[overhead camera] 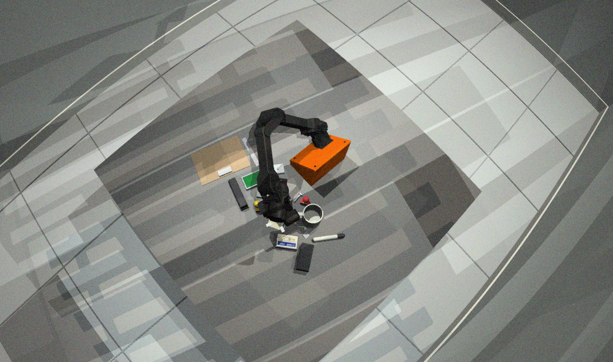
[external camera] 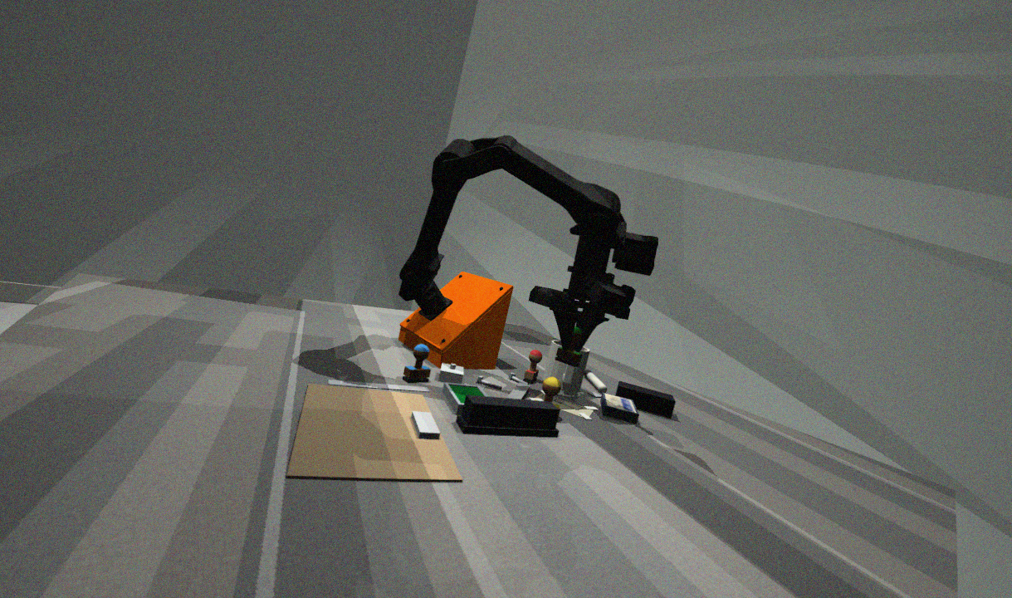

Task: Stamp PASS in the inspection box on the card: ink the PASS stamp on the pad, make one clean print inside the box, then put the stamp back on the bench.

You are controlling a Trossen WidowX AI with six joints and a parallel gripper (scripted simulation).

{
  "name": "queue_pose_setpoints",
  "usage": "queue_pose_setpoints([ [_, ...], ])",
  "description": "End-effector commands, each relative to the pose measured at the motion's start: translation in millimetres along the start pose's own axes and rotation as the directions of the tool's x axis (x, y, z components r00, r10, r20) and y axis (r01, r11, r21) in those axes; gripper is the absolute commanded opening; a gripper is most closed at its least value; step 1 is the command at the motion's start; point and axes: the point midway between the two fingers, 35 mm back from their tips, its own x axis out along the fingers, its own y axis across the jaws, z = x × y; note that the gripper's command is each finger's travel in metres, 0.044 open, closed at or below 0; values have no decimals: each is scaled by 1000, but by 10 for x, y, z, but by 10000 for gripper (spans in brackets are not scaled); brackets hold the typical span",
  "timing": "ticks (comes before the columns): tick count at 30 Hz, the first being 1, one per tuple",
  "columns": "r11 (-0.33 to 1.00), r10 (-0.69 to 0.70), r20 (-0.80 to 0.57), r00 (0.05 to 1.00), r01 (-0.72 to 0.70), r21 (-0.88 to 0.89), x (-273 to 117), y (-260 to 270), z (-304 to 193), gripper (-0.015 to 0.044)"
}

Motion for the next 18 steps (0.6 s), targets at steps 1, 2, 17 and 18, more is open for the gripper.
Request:
queue_pose_setpoints([
  [1,1000,0,-3,1000,0,5,-18,-126,-77,0],
  [2,1000,0,-3,1000,0,5,-23,-162,-97,0],
  [17,1000,-3,-5,1000,3,5,-47,-678,-454,0],
  [18,1000,-3,-5,1000,3,5,-45,-711,-481,0],
])
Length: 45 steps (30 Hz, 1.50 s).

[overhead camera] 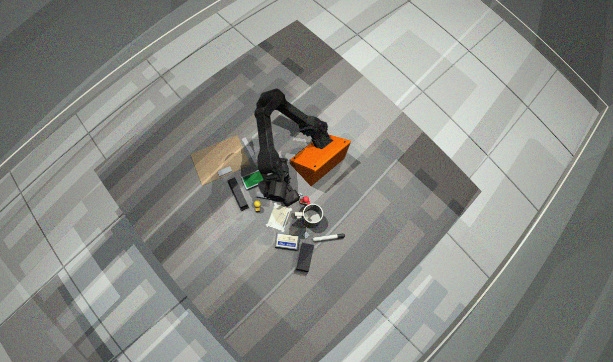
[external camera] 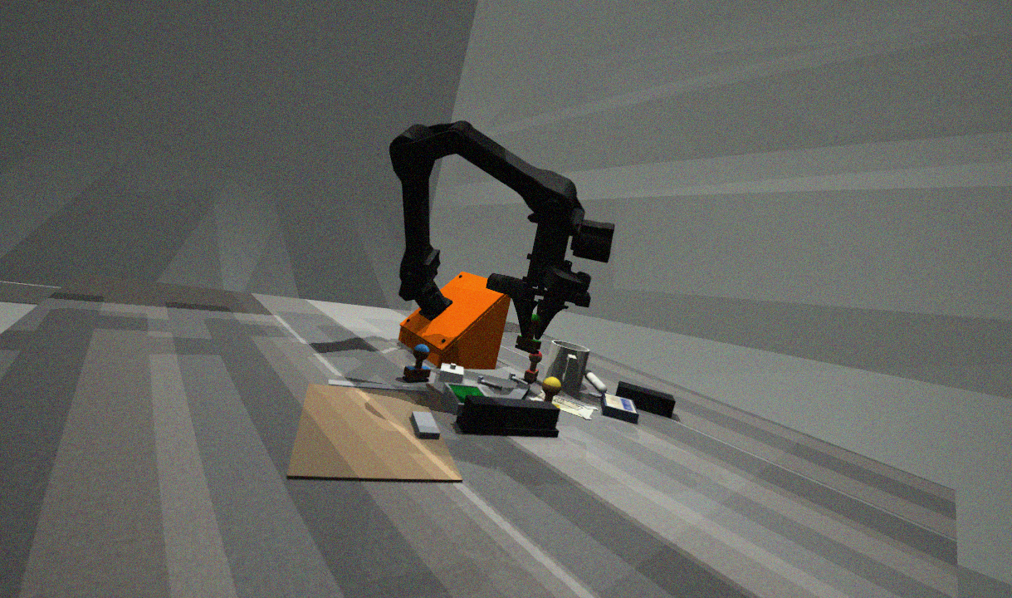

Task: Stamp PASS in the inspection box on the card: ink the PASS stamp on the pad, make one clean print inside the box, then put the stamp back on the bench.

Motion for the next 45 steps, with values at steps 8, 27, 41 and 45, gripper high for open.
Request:
queue_pose_setpoints([
  [8,1000,-5,-1,1000,5,-3,50,-343,-298,0],
  [27,1000,-3,-1,1000,3,-3,258,-468,-418,0],
  [41,1000,-3,0,1000,3,-3,489,-471,-414,0],
  [45,1000,-4,0,1000,4,-3,555,-475,-417,0],
])
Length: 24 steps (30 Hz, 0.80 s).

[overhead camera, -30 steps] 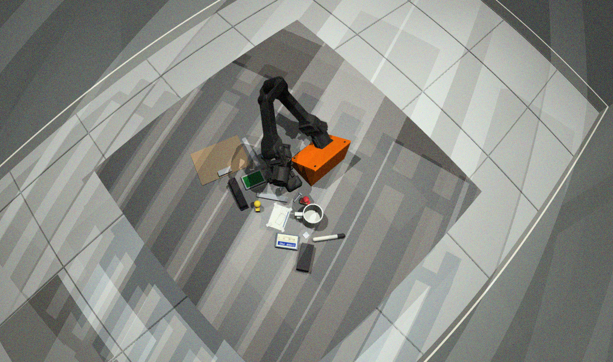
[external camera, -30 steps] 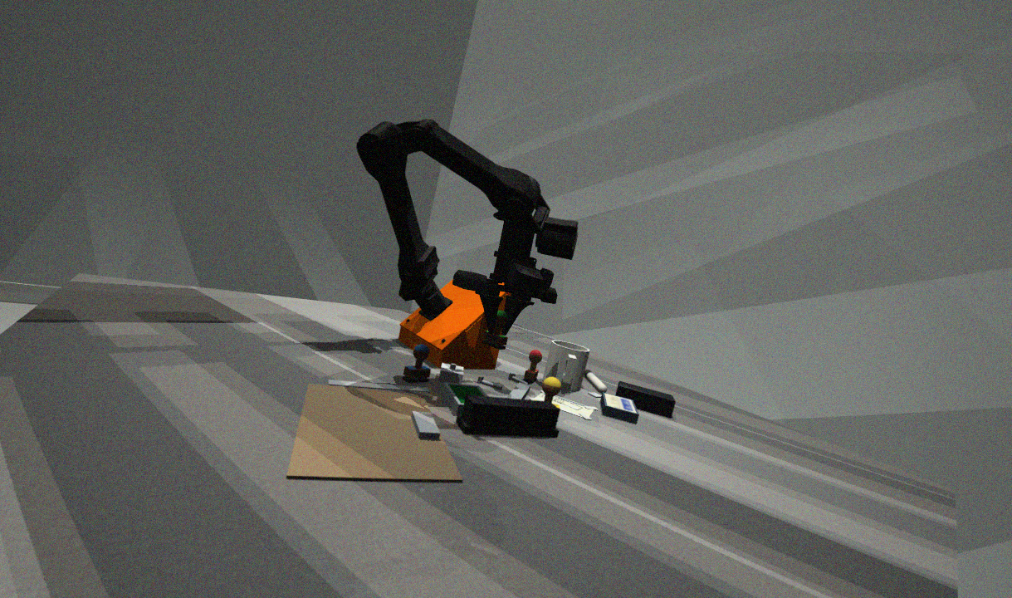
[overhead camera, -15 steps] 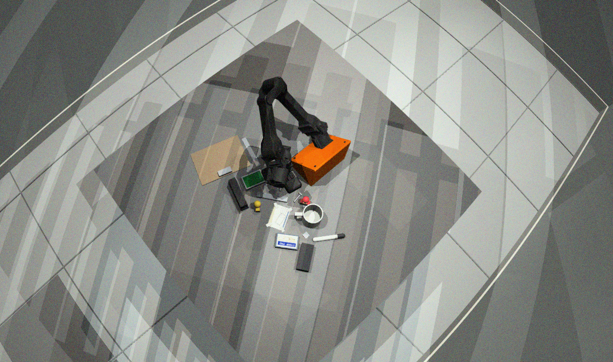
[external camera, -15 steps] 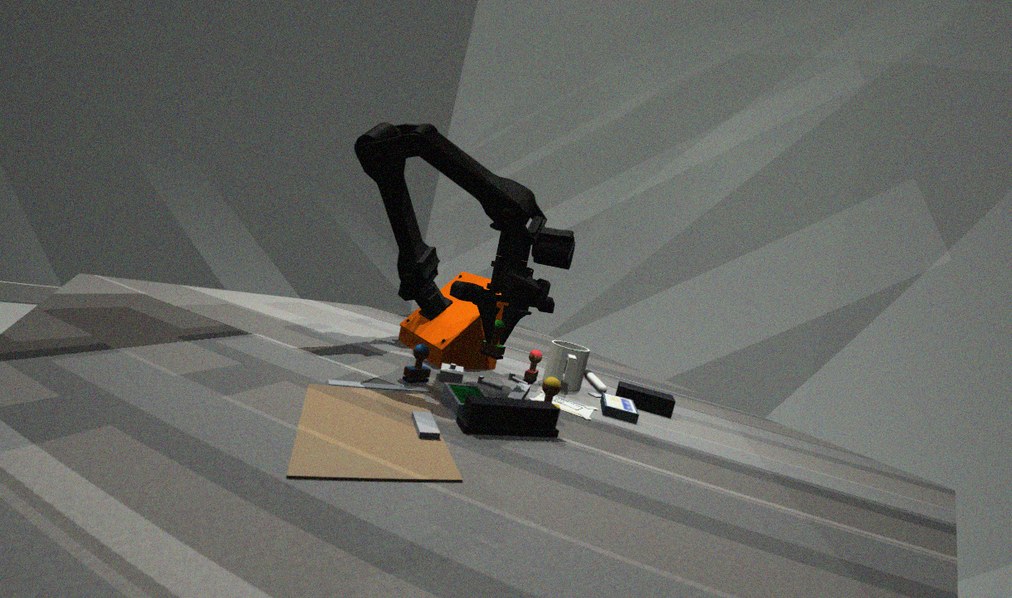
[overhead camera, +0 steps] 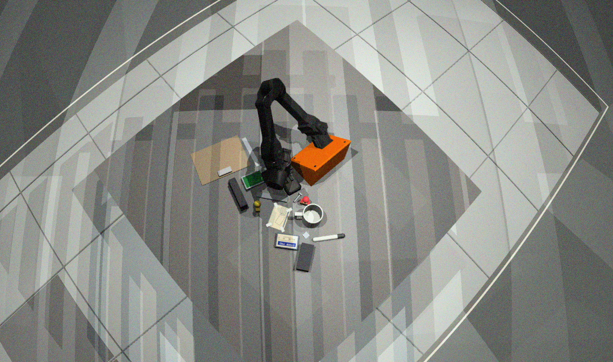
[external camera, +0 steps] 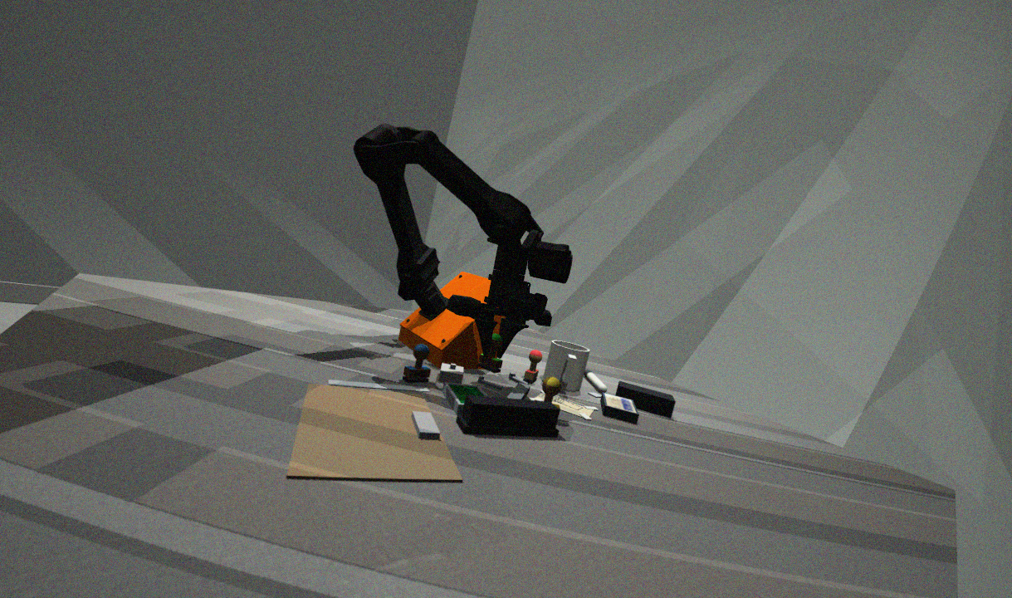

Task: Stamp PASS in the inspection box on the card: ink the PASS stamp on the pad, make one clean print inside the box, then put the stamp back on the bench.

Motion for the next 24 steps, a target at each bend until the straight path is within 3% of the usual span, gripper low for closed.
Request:
queue_pose_setpoints([
  [1,1000,-6,-1,1000,6,-9,70,-12,-16,0],
  [19,1000,-10,-1,1000,10,-8,270,-36,-36,0],
  [24,1000,-4,3,1000,4,-3,241,-19,-18,131],
])
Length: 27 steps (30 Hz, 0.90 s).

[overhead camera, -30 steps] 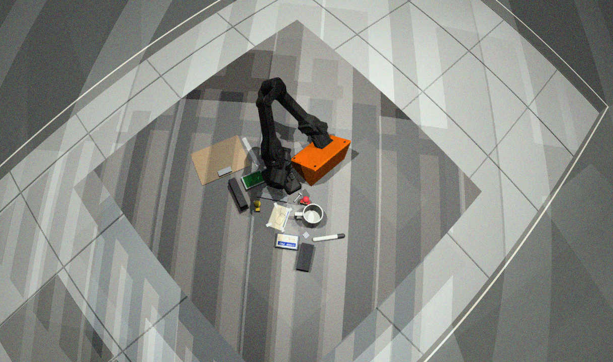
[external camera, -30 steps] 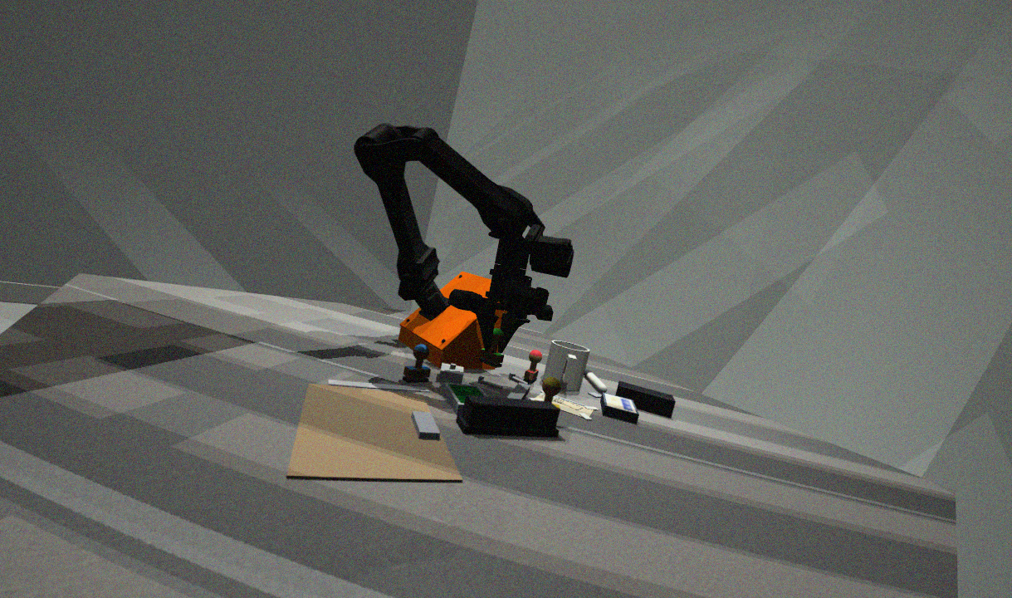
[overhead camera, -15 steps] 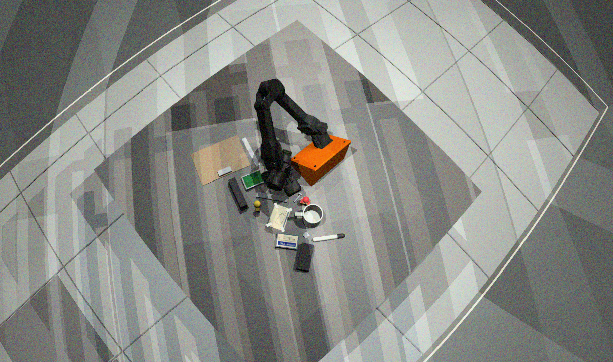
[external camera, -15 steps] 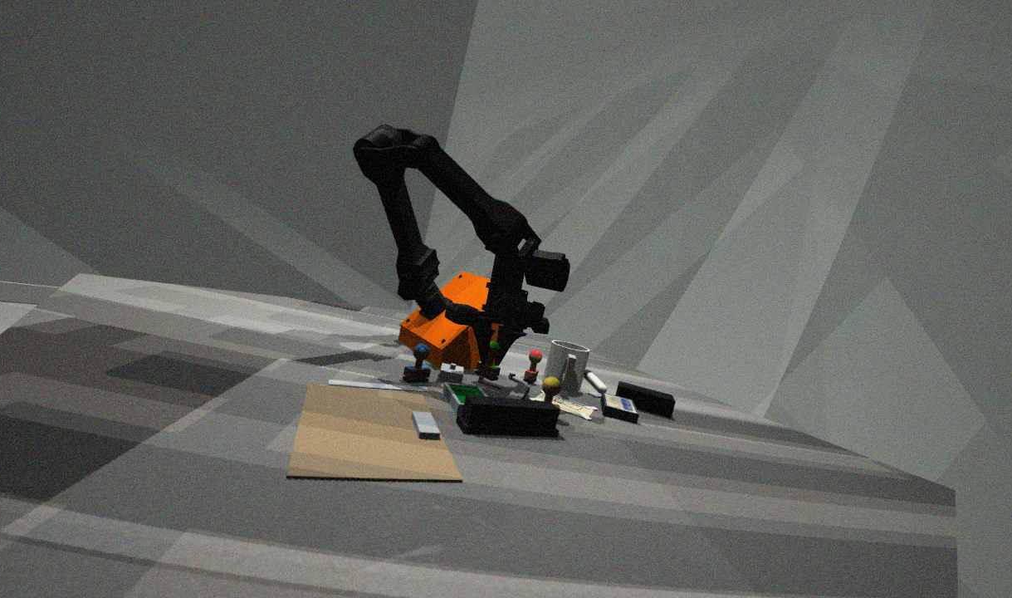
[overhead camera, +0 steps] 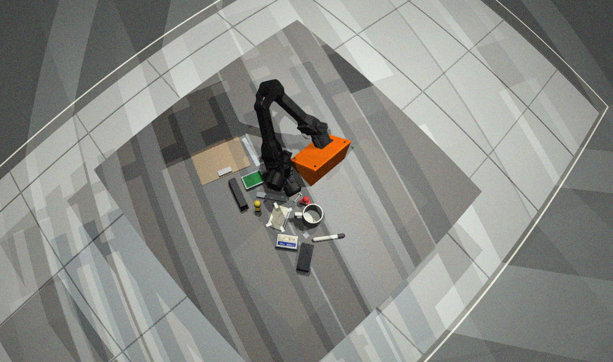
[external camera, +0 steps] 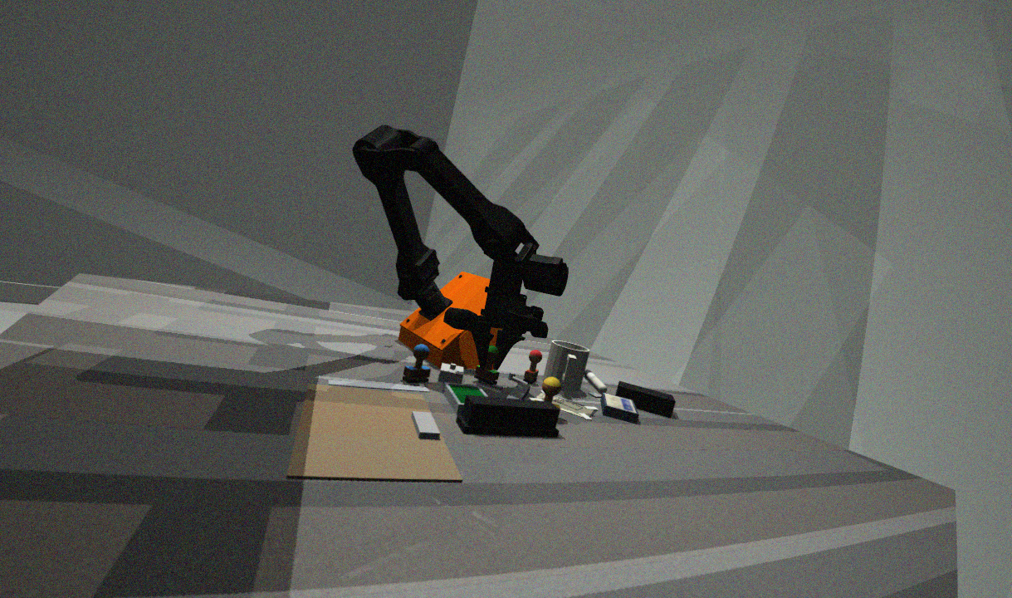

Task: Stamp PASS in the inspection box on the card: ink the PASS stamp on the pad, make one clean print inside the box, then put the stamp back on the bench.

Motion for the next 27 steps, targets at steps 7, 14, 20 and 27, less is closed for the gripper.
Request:
queue_pose_setpoints([
  [7,1000,0,-2,1000,0,3,4,-3,2,256],
  [14,1000,5,-7,1000,-5,-4,-910,49,37,256],
  [20,1000,-2,-8,1000,2,-3,-1170,17,-3,256],
  [27,1000,-2,-8,1000,2,-3,-1170,17,-3,256],
])
